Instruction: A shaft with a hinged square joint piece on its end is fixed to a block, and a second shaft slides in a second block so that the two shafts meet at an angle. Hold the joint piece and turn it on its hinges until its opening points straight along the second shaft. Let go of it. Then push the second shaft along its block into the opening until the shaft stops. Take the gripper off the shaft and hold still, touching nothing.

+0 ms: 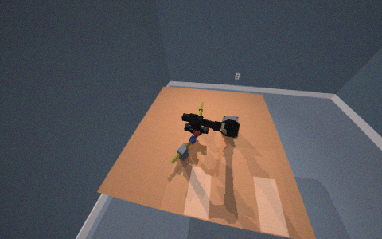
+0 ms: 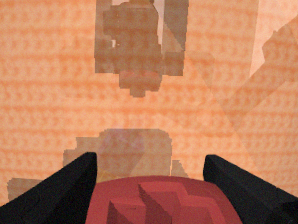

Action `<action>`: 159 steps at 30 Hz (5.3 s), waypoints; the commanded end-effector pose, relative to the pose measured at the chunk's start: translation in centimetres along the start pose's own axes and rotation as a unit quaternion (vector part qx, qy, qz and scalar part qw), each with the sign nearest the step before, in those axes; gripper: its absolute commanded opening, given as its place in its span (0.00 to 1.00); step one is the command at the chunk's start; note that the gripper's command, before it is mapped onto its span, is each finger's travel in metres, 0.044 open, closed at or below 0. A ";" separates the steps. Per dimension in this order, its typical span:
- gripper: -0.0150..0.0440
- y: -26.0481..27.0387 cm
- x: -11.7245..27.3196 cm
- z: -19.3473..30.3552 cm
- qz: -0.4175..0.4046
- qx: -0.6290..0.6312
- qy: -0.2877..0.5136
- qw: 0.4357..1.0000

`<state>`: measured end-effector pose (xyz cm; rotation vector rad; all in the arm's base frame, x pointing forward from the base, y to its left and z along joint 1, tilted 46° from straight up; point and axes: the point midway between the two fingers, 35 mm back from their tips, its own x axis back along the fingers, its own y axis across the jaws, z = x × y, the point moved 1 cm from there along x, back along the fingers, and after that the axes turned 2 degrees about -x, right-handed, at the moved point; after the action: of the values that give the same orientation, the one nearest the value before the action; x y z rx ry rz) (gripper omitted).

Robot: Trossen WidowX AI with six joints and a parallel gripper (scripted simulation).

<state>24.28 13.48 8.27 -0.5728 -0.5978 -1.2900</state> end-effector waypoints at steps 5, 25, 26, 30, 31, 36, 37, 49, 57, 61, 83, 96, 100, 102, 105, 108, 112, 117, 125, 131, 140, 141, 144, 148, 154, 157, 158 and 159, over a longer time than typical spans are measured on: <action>0.99 0.0 0.0 0.0 0.000 0.000 0.000 1.000; 1.00 0.0 2.1 0.5 -0.005 0.001 -0.075 0.997; 1.00 -0.1 2.6 0.6 -0.006 0.000 -0.088 0.996; 1.00 -0.1 2.9 0.7 -0.009 -0.001 -0.098 0.995; 1.00 -0.1 2.9 0.7 -0.009 -0.001 -0.098 0.995; 1.00 -0.1 3.0 0.7 -0.008 0.002 -0.098 0.995; 1.00 -0.1 3.2 0.7 -0.008 0.010 -0.097 0.995; 1.00 0.3 7.7 0.4 -0.011 0.209 -0.083 0.974; 1.00 0.3 10.8 0.2 -0.019 0.340 -0.077 0.937; 1.00 0.1 12.3 0.1 -0.024 0.404 -0.075 0.912; 1.00 -0.5 16.2 -0.2 -0.039 0.549 -0.078 0.832; 1.00 0.3 14.4 -3.6 -0.041 0.378 -0.009 0.925; 1.00 0.4 13.8 -4.6 -0.038 0.318 0.013 0.947; 1.00 0.4 13.4 -5.1 -0.036 0.288 0.024 0.957; 1.00 0.5 13.0 -5.9 -0.033 0.241 0.041 0.969; 1.00 0.5 12.5 -6.7 -0.029 0.194 0.057 0.979; 1.00 0.5 11.8 -7.7 -0.023 0.131 0.078 0.988; 1.00 0.4 10.9 -8.9 -0.013 0.051 0.104 0.993; 1.00 0.3 10.5 -9.4 -0.007 0.012 0.117 0.993; 1.00 0.3 10.5 -9.4 -0.007 0.012 0.117 0.993; 1.00 1.2 10.9 -12.8 -0.021 0.138 0.094 0.986; 1.00 1.3 11.0 -13.2 -0.022 0.154 0.091 0.984; 1.00 1.5 11.1 -14.6 -0.025 0.204 0.081 0.975; 1.00 1.8 11.2 -16.5 -0.028 0.269 0.068 0.960; 1.00 1.9 11.2 -19.5 -0.028 0.366 0.048 0.929; 1.00 2.0 11.2 -21.0 -0.028 0.412 0.038 0.910; 1.00 2.0 11.3 -21.5 -0.028 0.427 0.035 0.903; 1.00 2.1 11.3 -22.0 -0.027 0.442 0.032 0.896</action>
<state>29.87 -7.88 1.37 0.1617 -0.9783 -1.0132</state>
